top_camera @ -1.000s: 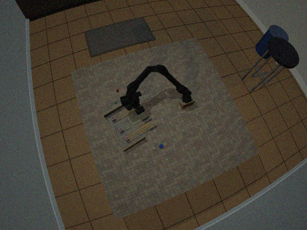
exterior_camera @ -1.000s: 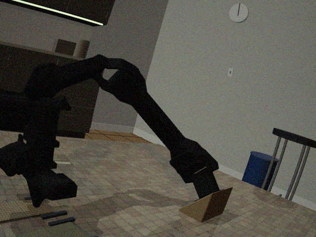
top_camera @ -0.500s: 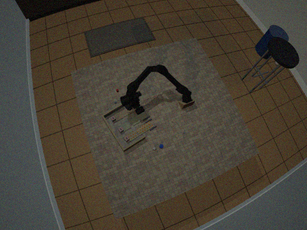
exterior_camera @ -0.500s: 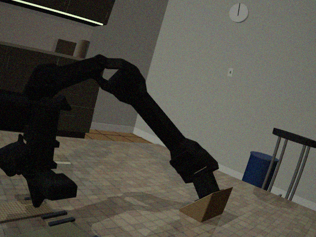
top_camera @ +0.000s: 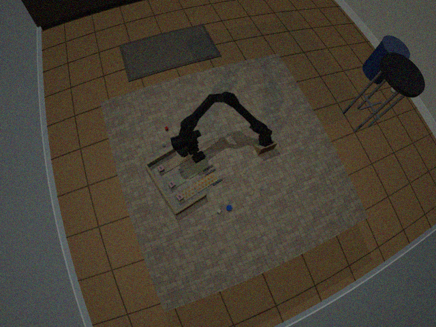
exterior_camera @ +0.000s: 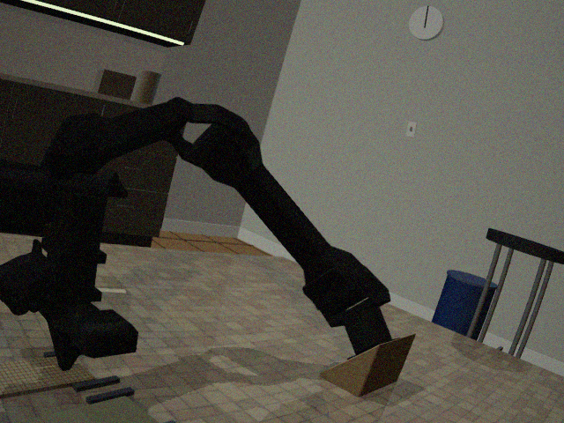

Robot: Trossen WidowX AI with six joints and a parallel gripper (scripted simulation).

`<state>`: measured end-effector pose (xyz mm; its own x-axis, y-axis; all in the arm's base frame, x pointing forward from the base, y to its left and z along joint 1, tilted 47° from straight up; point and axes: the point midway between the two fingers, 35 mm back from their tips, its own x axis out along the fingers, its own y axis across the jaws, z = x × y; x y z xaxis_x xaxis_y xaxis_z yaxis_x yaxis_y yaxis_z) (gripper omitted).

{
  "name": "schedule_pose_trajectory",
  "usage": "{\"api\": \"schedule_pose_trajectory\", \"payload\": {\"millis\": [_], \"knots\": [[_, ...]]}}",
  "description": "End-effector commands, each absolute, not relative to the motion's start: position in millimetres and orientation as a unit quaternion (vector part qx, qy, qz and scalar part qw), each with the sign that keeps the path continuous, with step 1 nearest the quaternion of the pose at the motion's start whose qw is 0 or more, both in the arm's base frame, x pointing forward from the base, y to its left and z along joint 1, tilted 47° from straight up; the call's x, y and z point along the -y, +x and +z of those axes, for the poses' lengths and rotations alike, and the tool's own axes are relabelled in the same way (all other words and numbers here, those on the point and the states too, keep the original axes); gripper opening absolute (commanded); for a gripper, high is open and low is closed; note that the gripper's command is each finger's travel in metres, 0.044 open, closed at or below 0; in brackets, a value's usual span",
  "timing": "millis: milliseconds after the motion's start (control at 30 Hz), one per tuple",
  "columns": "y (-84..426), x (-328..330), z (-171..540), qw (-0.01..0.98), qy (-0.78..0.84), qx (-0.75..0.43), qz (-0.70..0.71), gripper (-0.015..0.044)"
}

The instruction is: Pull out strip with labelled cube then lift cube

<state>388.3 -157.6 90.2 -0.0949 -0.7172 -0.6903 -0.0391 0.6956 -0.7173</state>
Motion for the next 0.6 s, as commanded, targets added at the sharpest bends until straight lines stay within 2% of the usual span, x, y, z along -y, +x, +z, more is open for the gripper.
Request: {"api": "schedule_pose_trajectory", "payload": {"millis": [0,567], "knots": [[387.8,159.7,89.7,0.612,-0.277,-0.687,-0.276,0.0000],[388.5,161.1,88.5,0.612,-0.277,-0.687,-0.276,0.0000]]}}
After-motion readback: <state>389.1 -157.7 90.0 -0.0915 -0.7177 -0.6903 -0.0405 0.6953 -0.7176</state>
